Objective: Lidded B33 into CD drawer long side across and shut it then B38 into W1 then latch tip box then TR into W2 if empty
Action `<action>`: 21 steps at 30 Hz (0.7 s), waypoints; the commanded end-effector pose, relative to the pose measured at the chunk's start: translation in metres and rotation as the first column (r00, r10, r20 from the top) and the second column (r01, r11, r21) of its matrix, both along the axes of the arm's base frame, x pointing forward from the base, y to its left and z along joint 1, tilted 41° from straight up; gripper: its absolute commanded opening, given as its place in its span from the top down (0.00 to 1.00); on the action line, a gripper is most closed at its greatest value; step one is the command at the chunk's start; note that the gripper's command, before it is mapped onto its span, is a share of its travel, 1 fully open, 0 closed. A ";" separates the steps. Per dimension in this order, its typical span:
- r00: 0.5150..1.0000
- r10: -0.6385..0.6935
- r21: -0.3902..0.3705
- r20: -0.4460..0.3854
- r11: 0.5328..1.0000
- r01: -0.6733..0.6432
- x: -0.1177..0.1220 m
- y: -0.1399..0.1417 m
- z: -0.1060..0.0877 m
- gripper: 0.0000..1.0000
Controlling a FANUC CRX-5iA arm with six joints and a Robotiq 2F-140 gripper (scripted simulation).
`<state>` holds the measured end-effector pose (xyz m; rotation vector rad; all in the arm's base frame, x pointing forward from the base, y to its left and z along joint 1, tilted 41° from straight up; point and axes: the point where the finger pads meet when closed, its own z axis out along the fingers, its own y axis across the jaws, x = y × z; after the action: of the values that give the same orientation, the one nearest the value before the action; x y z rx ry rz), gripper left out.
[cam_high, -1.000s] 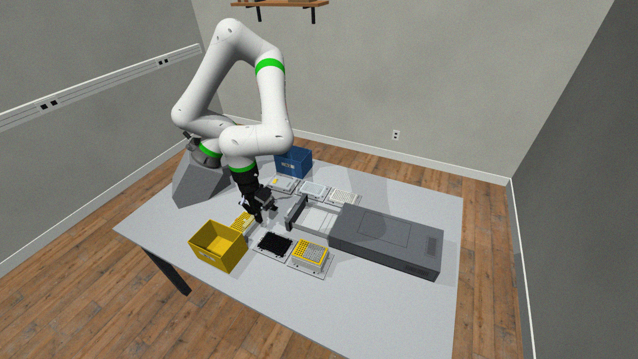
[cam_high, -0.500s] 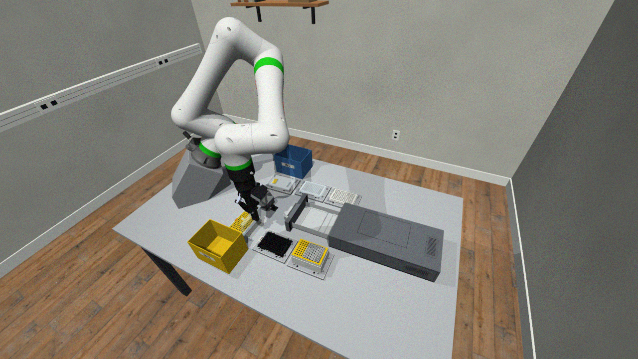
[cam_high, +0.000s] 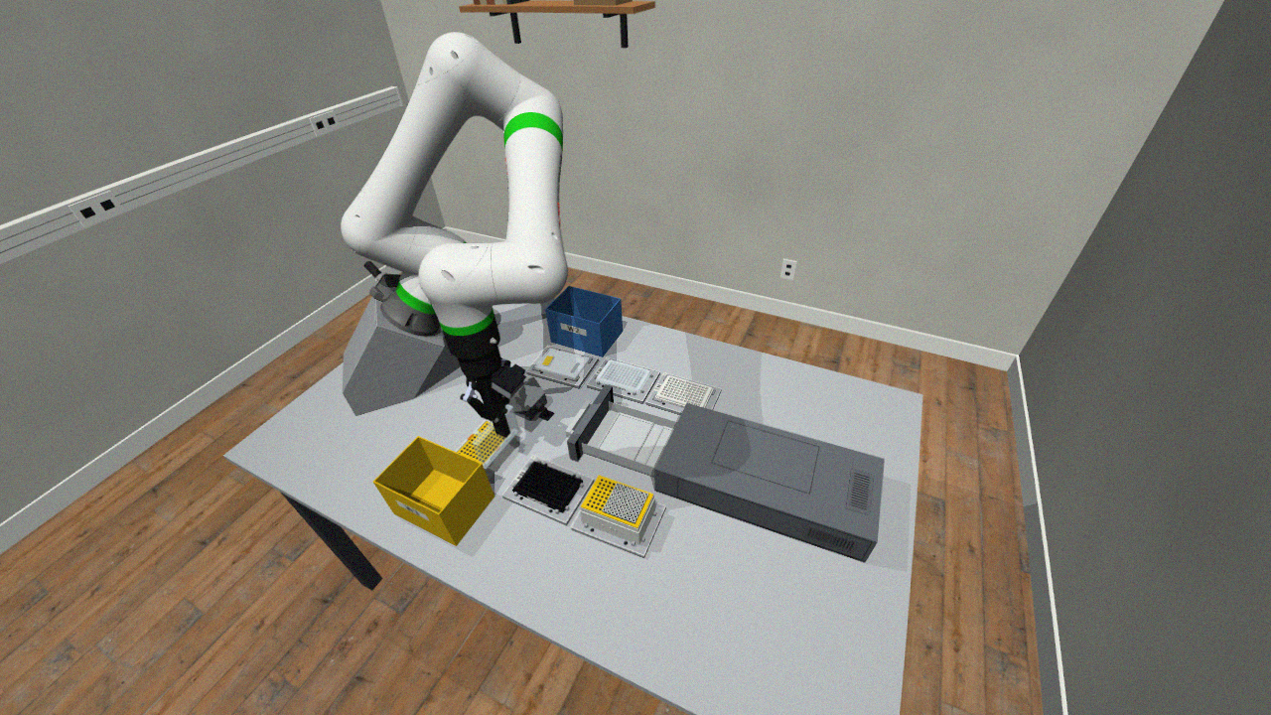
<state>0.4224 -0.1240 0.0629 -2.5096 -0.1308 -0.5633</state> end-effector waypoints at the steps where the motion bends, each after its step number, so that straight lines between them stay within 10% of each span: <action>1: 1.000 0.000 -0.002 0.000 1.000 0.000 -0.003 -0.001 -0.001 0.90; 21: 1.000 0.000 -0.002 0.000 1.000 0.000 -0.025 -0.002 -0.008 0.90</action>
<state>0.3982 -0.1253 0.0549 -2.5099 -0.1311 -0.5630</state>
